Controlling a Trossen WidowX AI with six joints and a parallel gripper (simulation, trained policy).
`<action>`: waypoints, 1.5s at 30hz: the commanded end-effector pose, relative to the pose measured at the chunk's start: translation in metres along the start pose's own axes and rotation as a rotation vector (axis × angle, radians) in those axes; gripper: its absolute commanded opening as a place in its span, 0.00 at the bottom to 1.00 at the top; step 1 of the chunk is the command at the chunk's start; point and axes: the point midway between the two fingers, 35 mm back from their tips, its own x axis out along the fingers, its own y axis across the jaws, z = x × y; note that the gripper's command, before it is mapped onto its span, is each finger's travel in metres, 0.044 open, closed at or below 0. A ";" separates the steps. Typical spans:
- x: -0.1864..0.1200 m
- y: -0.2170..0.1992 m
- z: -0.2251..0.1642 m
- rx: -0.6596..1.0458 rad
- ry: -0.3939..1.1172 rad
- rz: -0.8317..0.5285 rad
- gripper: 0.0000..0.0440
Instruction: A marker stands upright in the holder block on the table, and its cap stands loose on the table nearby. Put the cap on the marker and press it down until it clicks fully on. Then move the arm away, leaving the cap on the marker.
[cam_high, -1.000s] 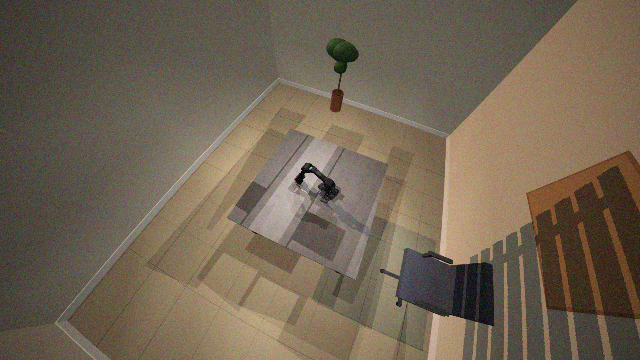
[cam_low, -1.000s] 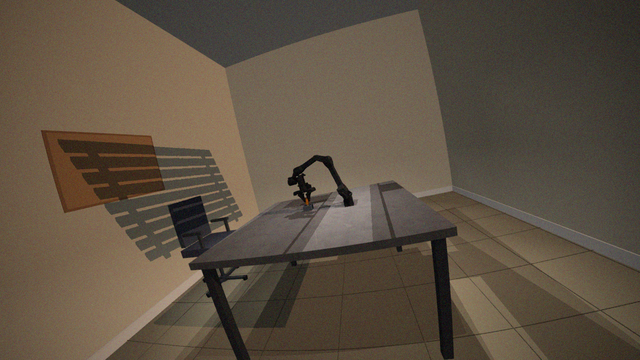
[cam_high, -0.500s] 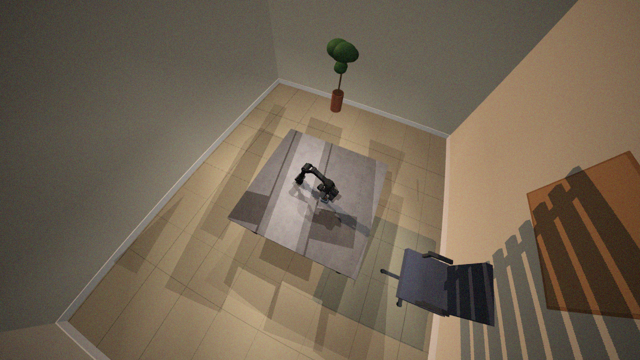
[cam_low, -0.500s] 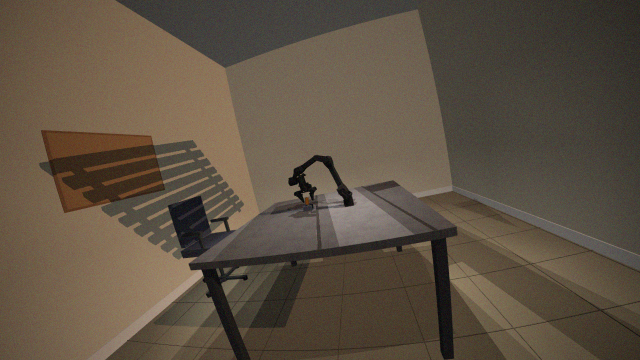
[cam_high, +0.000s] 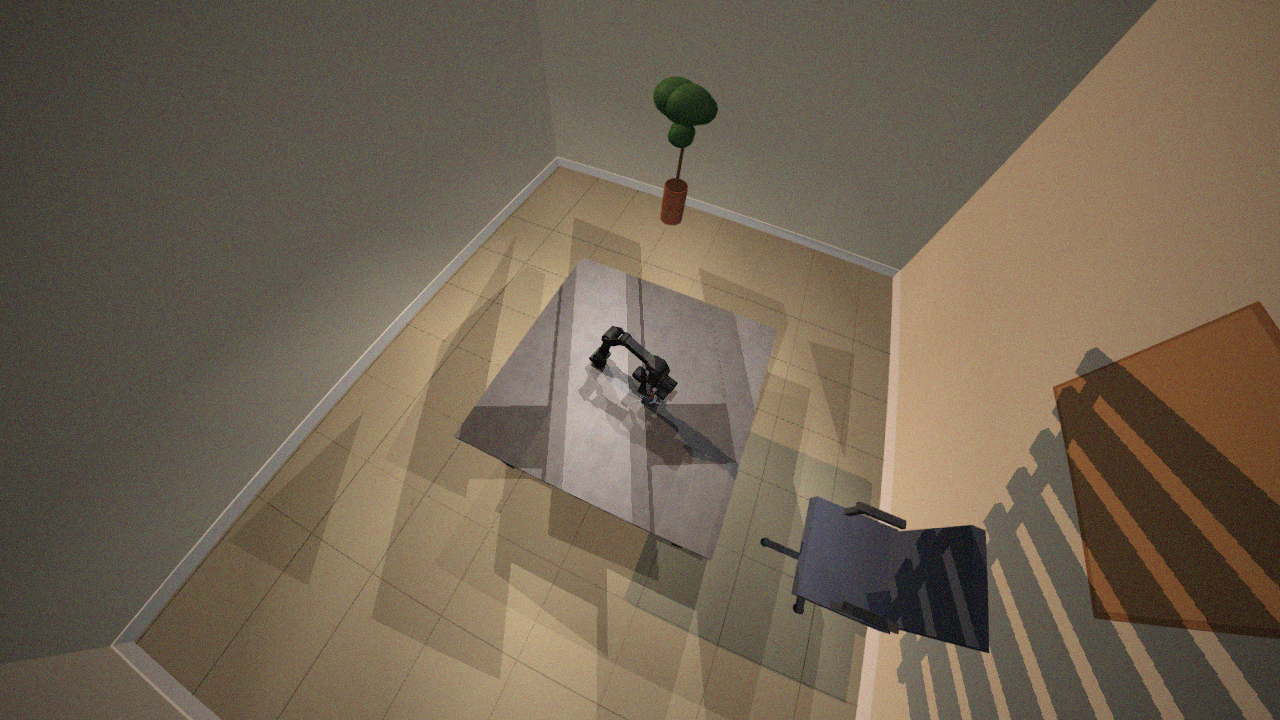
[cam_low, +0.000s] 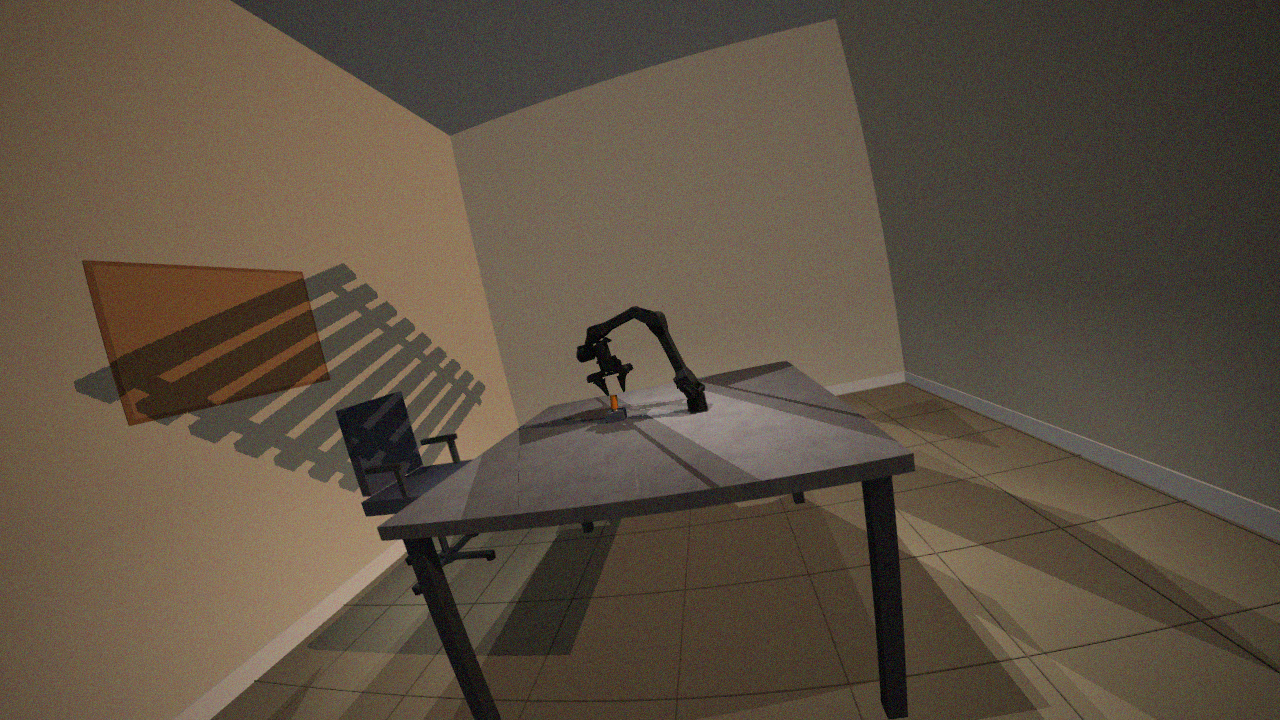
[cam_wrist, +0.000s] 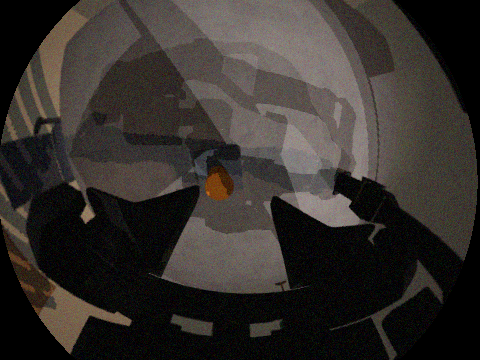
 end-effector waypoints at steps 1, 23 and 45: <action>-0.002 0.002 0.001 -0.044 -0.001 -0.002 0.63; 0.005 0.012 -0.006 -0.158 0.032 0.052 0.22; 0.010 0.008 -0.013 -0.276 0.028 0.052 0.19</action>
